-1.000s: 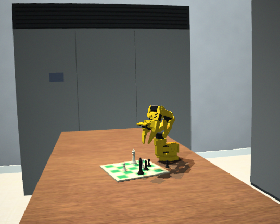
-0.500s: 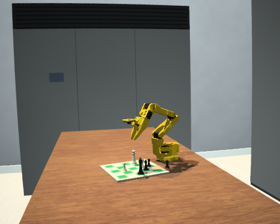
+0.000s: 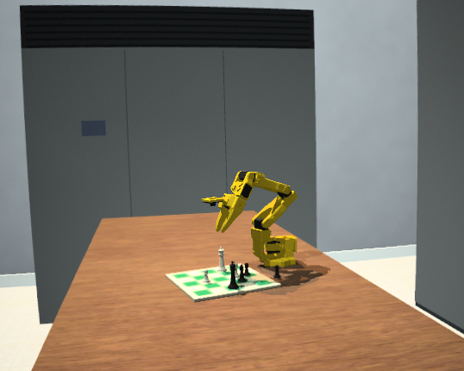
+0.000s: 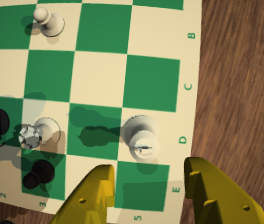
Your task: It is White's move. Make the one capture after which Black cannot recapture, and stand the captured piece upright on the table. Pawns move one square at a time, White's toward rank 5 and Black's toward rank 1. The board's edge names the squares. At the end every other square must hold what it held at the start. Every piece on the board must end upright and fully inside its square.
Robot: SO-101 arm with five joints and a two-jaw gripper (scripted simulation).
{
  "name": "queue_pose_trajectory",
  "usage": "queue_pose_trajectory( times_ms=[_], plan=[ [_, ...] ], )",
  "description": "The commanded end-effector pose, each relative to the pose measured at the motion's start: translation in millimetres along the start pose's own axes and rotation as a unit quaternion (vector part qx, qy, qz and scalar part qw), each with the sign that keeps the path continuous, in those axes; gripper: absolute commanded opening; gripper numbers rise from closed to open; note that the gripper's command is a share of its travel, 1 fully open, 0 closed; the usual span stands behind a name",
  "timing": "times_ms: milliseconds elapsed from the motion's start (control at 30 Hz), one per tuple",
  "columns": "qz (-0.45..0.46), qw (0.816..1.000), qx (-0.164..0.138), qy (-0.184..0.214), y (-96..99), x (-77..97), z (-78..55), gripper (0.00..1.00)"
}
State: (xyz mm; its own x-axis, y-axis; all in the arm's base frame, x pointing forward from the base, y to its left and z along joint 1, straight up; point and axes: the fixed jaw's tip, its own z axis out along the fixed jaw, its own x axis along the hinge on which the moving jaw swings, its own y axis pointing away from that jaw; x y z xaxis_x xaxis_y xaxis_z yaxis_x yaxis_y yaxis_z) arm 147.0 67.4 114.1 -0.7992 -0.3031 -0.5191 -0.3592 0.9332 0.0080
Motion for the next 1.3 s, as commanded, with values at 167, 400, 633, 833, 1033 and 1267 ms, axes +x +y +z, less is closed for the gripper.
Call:
queue_pose_trajectory(
  times_ms=[167, 400, 633, 833, 1033, 1267],
  plan=[
    [0.003, 1.0, 0.003, 0.003, -2.2, 2.7, 0.6, 0.12],
    [0.002, 1.0, 0.003, 0.003, -2.0, 4.3, 1.3, 0.12],
    [0.002, 1.0, 0.003, 0.003, -2.0, 4.4, 1.4, 0.12],
    [0.002, 1.0, 0.003, 0.003, -2.0, 5.0, 2.4, 0.12],
    [0.002, 1.0, 0.003, 0.003, -2.1, 8.1, 7.7, 0.12],
    [0.002, 1.0, 0.003, 0.003, -2.2, 13.1, 16.2, 0.12]
  ],
)
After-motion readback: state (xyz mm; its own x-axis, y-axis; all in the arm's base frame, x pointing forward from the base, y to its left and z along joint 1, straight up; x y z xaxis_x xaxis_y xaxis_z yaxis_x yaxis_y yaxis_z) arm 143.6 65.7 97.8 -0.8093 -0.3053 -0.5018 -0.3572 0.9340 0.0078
